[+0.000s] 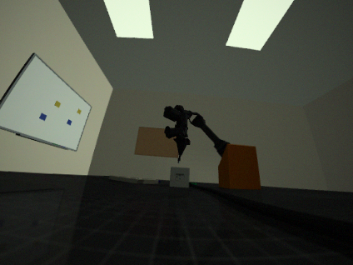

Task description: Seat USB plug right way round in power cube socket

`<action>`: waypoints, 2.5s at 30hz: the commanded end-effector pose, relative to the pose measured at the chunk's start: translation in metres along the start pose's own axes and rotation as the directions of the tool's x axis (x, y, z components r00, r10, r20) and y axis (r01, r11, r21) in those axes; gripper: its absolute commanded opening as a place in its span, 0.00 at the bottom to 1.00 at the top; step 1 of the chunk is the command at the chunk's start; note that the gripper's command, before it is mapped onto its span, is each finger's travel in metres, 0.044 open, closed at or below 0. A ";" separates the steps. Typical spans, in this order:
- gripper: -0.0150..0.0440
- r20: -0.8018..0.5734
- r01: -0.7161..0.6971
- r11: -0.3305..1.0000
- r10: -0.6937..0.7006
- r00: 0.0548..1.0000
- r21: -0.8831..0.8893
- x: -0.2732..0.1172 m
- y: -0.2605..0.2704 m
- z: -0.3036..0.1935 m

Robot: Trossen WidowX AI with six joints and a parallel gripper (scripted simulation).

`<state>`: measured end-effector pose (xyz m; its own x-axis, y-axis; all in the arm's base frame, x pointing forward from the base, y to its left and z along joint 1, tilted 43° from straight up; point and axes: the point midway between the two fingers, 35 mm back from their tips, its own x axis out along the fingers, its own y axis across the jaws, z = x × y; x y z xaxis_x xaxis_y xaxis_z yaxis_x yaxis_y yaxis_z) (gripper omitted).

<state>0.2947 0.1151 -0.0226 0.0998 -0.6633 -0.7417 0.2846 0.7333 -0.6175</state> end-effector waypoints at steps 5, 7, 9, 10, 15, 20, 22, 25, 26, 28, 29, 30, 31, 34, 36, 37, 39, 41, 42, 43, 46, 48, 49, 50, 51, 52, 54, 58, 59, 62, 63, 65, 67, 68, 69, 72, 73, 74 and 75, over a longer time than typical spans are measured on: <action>0.25 0.000 -0.001 0.976 0.001 1.000 -0.217 0.000 0.000 0.000; 0.25 0.000 -0.001 0.964 0.001 1.000 -0.267 0.000 0.000 0.000; 0.25 0.000 -0.001 0.948 0.001 1.000 -0.317 0.000 0.000 0.000; 0.25 0.000 -0.001 0.940 0.001 1.000 -0.342 0.000 0.000 0.000; 0.25 0.000 0.000 0.887 0.001 1.000 -0.462 0.000 0.000 0.000; 0.25 0.000 0.000 0.819 0.001 1.000 -0.574 0.000 0.000 0.000; 0.25 0.000 0.000 0.788 0.001 1.000 -0.616 0.000 0.000 0.000; 0.25 0.000 0.000 0.737 0.001 1.000 -0.676 0.000 0.000 0.000; 0.25 0.000 0.000 0.719 0.001 1.000 -0.695 0.000 0.000 0.000; 0.25 0.000 0.000 0.682 0.001 1.000 -0.731 0.000 0.000 0.000; 0.25 0.000 0.000 0.663 0.001 1.000 -0.749 0.000 0.000 0.000; 0.25 0.000 0.000 0.643 0.001 1.000 -0.766 0.000 0.000 0.000; 0.25 0.000 0.000 0.622 0.001 1.000 -0.783 0.000 0.000 0.000; 0.25 0.000 0.000 0.559 0.001 1.000 -0.829 0.000 0.000 0.000; 0.25 0.000 0.000 0.515 0.001 1.000 -0.857 0.000 0.000 0.000; 0.25 0.000 0.000 0.492 0.001 1.000 -0.870 0.000 0.000 0.000; 0.25 0.000 0.000 0.446 0.001 1.000 -0.895 0.000 0.000 0.000; 0.25 0.000 0.000 0.399 0.001 1.000 -0.917 0.000 0.000 0.000; 0.25 0.000 0.000 0.375 0.001 1.000 -0.927 0.000 0.000 0.000; 0.25 0.000 0.000 0.350 0.001 1.000 -0.937 0.000 0.000 0.000; 0.25 0.000 0.000 0.276 0.001 1.000 -0.961 0.000 0.000 0.000; 0.25 0.000 0.000 0.225 0.001 1.000 -0.974 0.000 0.000 0.000; 0.25 0.000 0.000 0.199 0.001 1.000 -0.980 0.000 0.000 0.000; 0.25 0.000 0.000 0.174 0.001 1.000 -0.985 0.000 0.000 0.000; 0.25 0.000 0.000 0.148 0.001 1.000 -0.989 0.000 0.000 0.000; 0.25 0.000 0.000 0.122 0.001 1.000 -0.993 0.000 0.000 0.000; 0.25 0.000 0.000 0.070 0.001 1.000 -0.998 0.000 0.000 0.000; 0.25 0.000 0.000 -0.035 0.001 1.000 -0.999 0.000 0.000 0.000; 0.25 0.000 0.000 -0.061 0.001 1.000 -0.998 0.000 0.000 0.000; 0.25 0.000 0.000 -0.139 0.001 1.000 -0.990 0.000 0.000 0.000; 0.25 0.000 0.000 -0.165 0.001 1.000 -0.986 0.000 0.000 0.000; 0.25 0.000 0.000 -0.217 0.001 1.000 -0.976 0.000 0.000 0.000; 0.25 0.000 0.000 -0.267 0.001 1.000 -0.964 0.000 0.000 0.000; 0.25 0.000 0.000 -0.292 0.001 1.000 -0.956 0.000 0.000 0.000; 0.25 0.000 0.000 -0.314 0.001 1.000 -0.949 0.000 0.000 0.000; 0.25 0.000 0.000 -0.332 0.001 1.000 -0.943 0.000 0.000 0.000; 0.25 0.000 0.000 -0.332 0.001 1.000 -0.943 0.000 0.000 0.000; 0.25 0.000 0.000 -0.332 0.001 1.000 -0.943 0.000 0.000 0.000; 0.25 0.000 0.000 -0.332 0.001 1.000 -0.943 0.000 0.000 0.000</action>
<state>0.2948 0.1151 -0.0226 0.1003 -0.6631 -0.7418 -0.9947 -0.0851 -0.0584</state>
